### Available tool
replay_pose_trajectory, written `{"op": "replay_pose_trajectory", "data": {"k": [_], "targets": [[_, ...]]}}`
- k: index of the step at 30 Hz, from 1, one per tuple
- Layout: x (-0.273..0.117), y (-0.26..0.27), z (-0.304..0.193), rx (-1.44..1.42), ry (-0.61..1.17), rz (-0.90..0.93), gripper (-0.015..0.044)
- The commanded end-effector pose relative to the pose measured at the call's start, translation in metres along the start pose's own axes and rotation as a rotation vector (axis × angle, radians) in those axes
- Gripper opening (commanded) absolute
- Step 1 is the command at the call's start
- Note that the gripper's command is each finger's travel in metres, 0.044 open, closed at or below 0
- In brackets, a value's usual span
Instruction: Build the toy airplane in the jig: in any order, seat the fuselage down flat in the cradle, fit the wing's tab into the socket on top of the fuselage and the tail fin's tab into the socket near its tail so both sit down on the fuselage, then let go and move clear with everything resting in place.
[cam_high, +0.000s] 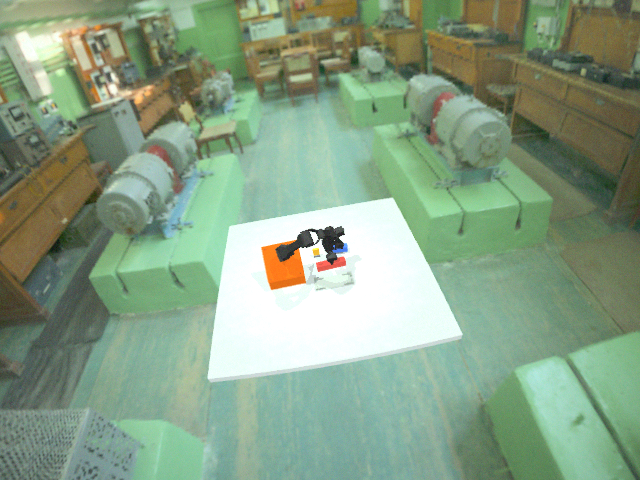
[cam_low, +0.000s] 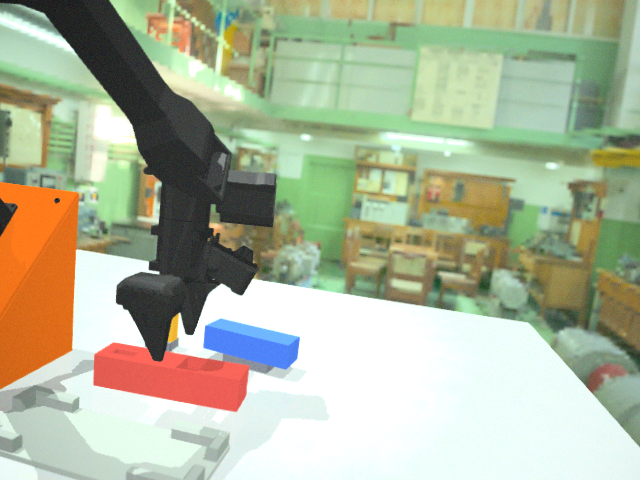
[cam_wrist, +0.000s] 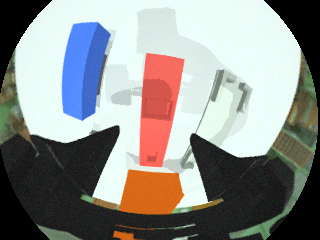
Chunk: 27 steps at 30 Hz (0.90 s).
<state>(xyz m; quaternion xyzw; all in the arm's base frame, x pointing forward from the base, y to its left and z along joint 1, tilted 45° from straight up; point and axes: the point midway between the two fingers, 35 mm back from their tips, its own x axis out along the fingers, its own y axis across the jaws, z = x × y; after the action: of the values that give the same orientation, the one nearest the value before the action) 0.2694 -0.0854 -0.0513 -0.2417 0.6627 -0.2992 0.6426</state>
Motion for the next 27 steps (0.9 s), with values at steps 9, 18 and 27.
{"op": "replay_pose_trajectory", "data": {"k": [9,18,27], "targets": [[0.019,0.000,-0.001,-0.009,0.000,-0.003,0.0440],[0.033,0.000,-0.001,-0.010,0.000,-0.004,0.0440],[0.047,0.000,-0.002,-0.010,0.000,-0.006,0.0440]]}}
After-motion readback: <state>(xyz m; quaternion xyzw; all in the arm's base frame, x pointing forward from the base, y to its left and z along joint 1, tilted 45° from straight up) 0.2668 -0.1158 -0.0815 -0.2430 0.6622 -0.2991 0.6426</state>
